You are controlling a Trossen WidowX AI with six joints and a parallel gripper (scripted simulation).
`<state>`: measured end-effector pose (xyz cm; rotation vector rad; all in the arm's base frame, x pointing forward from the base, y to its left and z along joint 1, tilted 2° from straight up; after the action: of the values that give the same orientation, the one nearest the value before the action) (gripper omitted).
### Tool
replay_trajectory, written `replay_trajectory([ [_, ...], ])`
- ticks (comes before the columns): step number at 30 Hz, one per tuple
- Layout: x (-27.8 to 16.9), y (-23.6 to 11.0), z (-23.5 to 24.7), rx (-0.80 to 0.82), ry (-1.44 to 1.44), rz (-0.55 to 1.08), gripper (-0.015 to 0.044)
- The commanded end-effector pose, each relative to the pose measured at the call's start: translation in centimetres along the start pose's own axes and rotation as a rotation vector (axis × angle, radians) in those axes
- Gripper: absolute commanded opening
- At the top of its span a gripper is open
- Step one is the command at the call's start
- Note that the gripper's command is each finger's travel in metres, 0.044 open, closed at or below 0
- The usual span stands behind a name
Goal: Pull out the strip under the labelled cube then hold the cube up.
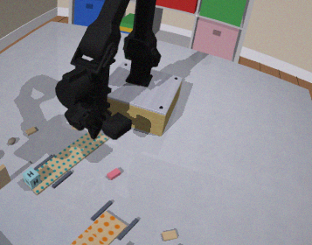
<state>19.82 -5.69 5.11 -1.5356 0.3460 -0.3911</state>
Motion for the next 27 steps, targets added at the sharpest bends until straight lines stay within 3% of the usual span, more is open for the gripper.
replay_trajectory([
  [1,-1.0,0.6,-0.2,-0.007,0.005,0.04,0.0],
  [18,-1.0,0.6,-0.2,-0.007,0.005,0.04,0.0],
  [23,0.6,-4.0,0.1,-0.006,0.005,0.036,0.0],
  [27,0.7,-4.3,0.1,-0.007,0.005,0.038,0.0],
])
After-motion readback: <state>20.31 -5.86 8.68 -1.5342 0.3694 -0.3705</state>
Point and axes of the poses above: the point midway between the two fingers, 35 mm back from their tips, its own y axis out along the fingers, its own z axis across the jaws, x = y × z, the point moved 9 cm from there along -y, back along the fingers, and after that the axes turned 4 degrees about y, right-handed, at the moved point
